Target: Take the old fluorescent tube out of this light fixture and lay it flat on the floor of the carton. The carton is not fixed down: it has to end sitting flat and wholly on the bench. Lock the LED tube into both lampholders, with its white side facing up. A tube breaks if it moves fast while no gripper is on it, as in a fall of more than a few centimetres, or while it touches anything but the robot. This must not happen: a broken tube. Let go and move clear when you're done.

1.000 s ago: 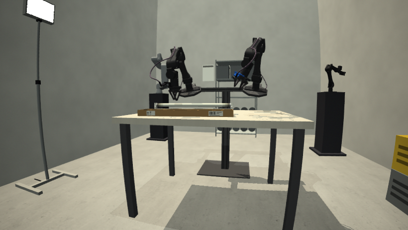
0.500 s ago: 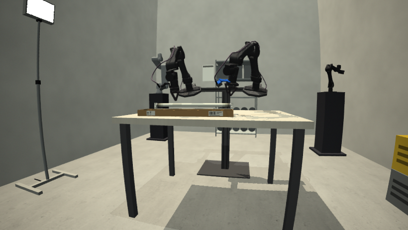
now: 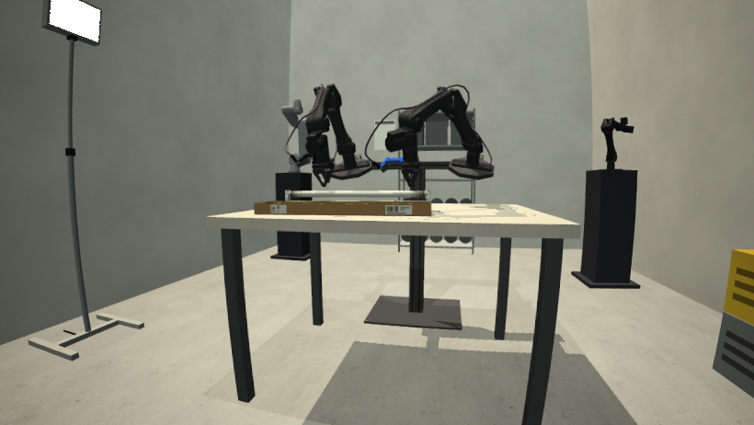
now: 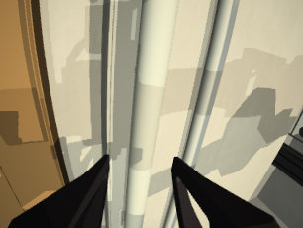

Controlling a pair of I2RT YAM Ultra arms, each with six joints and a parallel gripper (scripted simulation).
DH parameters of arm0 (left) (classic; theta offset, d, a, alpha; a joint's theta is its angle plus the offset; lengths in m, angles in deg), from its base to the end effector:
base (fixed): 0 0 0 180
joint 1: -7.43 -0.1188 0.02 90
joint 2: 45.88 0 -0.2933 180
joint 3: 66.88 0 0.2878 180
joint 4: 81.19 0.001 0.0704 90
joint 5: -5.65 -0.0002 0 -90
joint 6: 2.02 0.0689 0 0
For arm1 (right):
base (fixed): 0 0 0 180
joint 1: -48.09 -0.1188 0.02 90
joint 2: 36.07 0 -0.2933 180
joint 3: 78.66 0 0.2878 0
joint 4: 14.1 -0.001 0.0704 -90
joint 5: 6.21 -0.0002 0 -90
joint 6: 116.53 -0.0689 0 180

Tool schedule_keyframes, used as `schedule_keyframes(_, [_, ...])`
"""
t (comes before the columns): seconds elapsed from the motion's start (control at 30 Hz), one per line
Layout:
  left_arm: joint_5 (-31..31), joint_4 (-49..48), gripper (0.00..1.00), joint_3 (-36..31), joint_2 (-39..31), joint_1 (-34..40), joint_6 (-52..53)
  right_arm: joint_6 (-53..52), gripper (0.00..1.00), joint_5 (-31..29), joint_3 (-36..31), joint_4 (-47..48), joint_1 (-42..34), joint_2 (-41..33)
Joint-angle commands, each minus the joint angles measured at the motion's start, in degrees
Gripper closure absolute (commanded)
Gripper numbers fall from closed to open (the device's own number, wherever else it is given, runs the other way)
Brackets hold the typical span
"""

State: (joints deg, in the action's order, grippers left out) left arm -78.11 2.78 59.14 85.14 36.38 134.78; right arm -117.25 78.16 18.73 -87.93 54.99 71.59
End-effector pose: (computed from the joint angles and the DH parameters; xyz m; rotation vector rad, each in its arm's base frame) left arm 0.4429 -0.2353 0.1761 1.9241 2.4763 0.1732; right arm 0.4026 -0.0545 0.2087 2.2622 1.9696 -0.0065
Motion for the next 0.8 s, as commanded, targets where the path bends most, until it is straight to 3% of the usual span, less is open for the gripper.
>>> schedule_keyframes(0.0, [1.7, 2.5, 0.51, 3.8, 1.4, 2.4, 2.7, -3.3, 0.51, 0.6, -0.8, -0.5, 0.2, -2.3])
schedule_keyframes(0.57, [-0.2, 0.2, 0.51, 4.7, -0.6, 2.7, 0.8, -0.9, 0.51, -0.3, -0.3, -1.6, 0.1, -1.3])
schedule_keyframes(0.6, [-0.2, 0.6, 0.51, 4.7, -0.6, 2.8, 0.8, -0.3, 0.51, 0.0, -3.0, 2.6, 0.9, 0.6])
schedule_keyframes(0.63, [-0.1, -2.1, 0.51, 0.2, 0.1, 1.8, 1.4, -0.3, 0.51, 0.1, -2.9, 3.2, 0.9, 0.6])
schedule_keyframes(0.77, [0.0, -4.5, 0.51, -1.6, 2.1, 2.4, 1.7, -0.2, 0.51, 0.5, -4.2, 5.5, 0.7, 1.0])
